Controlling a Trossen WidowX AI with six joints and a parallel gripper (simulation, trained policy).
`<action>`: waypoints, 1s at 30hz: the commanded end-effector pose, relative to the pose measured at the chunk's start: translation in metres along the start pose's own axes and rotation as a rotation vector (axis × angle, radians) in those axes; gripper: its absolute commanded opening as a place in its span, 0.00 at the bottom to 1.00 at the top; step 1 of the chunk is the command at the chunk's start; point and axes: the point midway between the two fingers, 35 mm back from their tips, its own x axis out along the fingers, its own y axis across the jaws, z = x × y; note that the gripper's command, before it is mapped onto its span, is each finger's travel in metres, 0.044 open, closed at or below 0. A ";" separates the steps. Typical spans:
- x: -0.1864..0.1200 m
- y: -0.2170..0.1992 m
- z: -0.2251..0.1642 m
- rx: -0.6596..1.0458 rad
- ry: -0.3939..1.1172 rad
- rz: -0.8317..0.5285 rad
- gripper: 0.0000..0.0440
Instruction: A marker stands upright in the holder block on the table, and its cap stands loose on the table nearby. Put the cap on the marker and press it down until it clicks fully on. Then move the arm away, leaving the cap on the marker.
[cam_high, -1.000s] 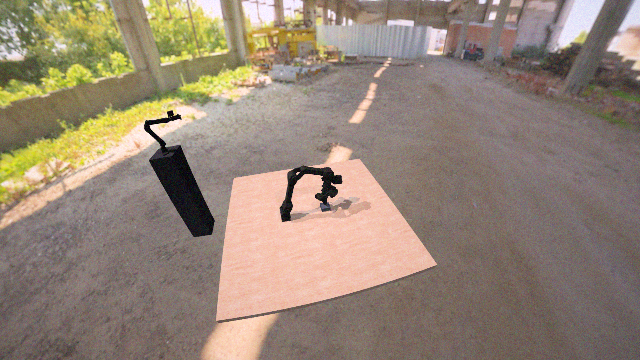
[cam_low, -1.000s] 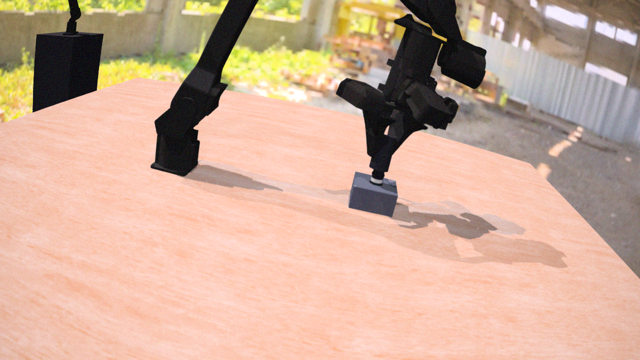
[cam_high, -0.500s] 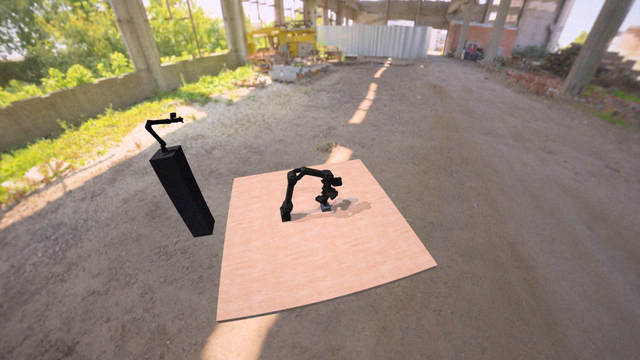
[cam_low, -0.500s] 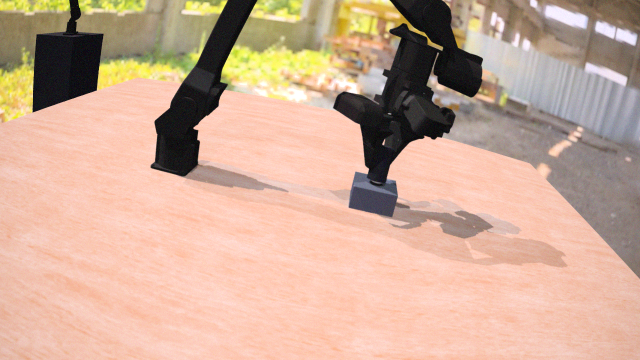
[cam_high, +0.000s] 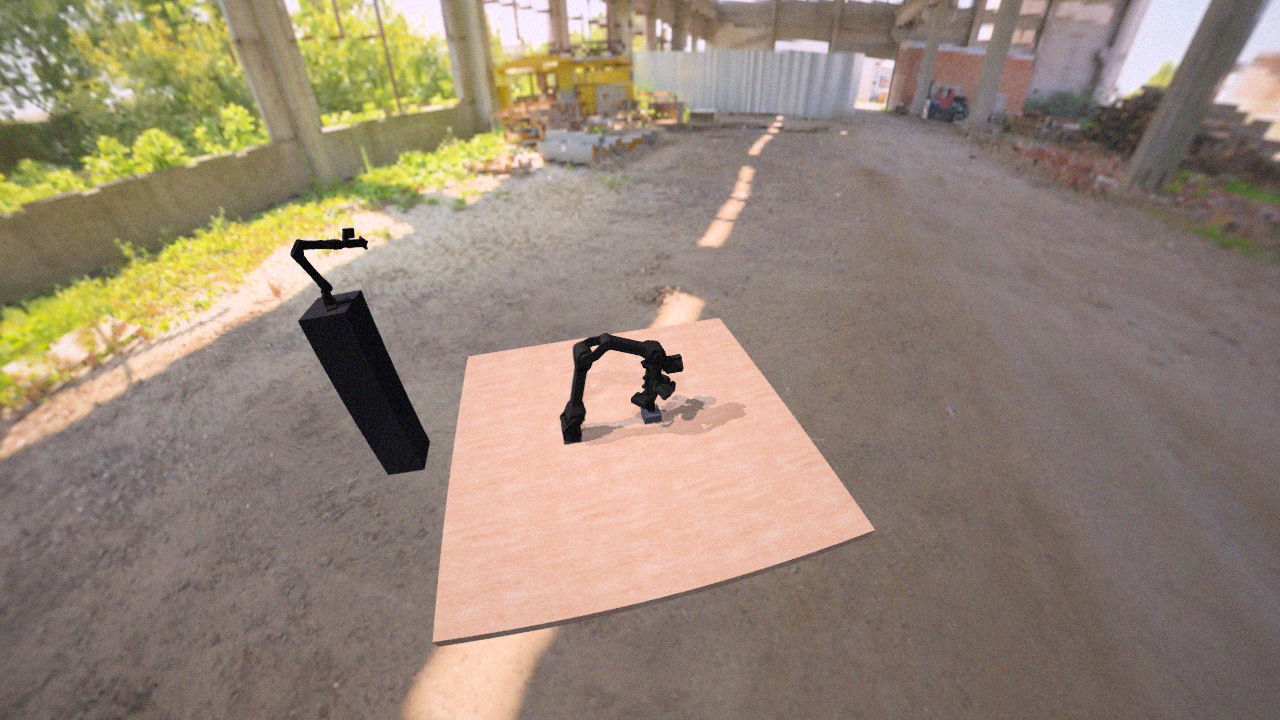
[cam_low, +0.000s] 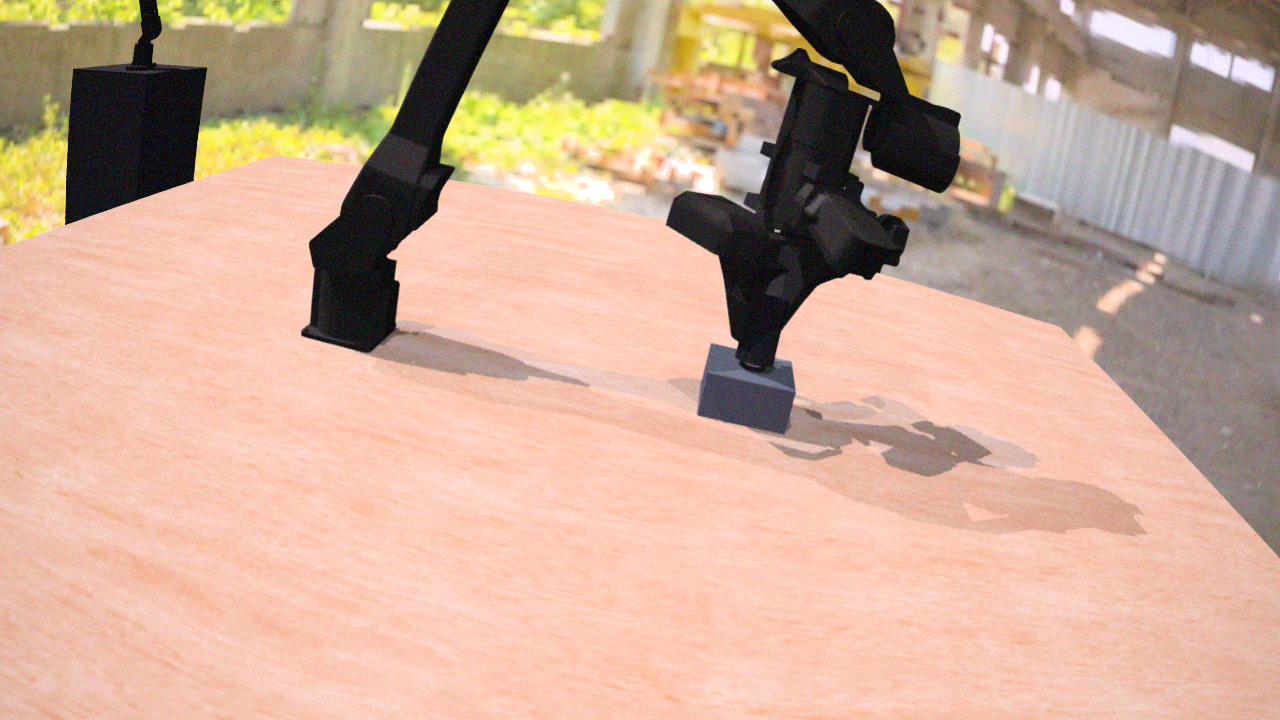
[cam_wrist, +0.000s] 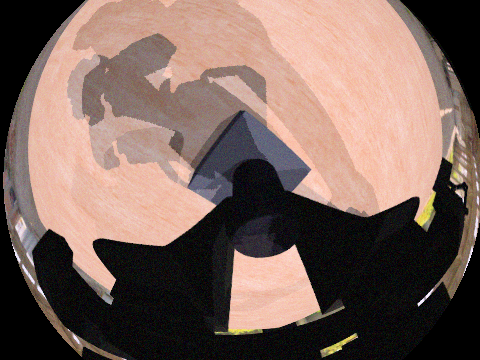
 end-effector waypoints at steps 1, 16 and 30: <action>0.018 -0.006 0.003 -0.009 0.009 -0.048 0.15; 0.021 -0.007 0.007 -0.041 -0.006 -0.050 0.21; 0.022 -0.009 0.010 -0.072 -0.020 -0.049 0.27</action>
